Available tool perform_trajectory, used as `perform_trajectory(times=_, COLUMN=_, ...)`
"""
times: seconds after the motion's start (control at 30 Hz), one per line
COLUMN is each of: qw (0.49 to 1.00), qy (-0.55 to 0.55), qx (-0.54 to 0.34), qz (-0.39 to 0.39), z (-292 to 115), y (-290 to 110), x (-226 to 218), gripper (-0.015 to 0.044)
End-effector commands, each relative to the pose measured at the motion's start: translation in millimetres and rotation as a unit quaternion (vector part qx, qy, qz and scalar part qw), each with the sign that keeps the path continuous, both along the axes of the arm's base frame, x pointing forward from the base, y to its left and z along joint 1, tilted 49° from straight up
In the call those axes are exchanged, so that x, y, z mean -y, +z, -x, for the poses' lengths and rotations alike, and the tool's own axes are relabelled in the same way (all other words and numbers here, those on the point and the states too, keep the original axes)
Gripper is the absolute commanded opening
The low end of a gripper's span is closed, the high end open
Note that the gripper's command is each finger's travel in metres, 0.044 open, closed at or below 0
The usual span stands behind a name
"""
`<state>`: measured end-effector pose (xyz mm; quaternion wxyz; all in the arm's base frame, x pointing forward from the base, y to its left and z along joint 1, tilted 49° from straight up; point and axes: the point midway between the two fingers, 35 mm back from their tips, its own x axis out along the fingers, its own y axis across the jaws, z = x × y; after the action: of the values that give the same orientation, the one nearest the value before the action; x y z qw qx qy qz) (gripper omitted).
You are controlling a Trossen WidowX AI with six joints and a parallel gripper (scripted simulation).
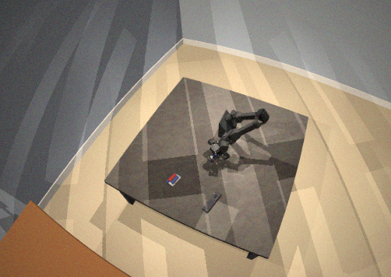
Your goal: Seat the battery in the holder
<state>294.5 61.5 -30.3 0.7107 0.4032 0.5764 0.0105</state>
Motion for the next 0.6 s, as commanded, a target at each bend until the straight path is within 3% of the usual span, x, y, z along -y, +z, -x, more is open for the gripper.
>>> perform_trajectory(times=0.0, qw=1.0, qy=0.014, qx=-0.016, qz=-0.003, z=3.2, y=-4.8, x=-2.3, gripper=0.0077)
perform_trajectory(times=0.57, qw=0.997, qy=0.049, qx=-0.051, qz=-0.015, z=1.2, y=-8.2, x=-3.0, gripper=0.0077)
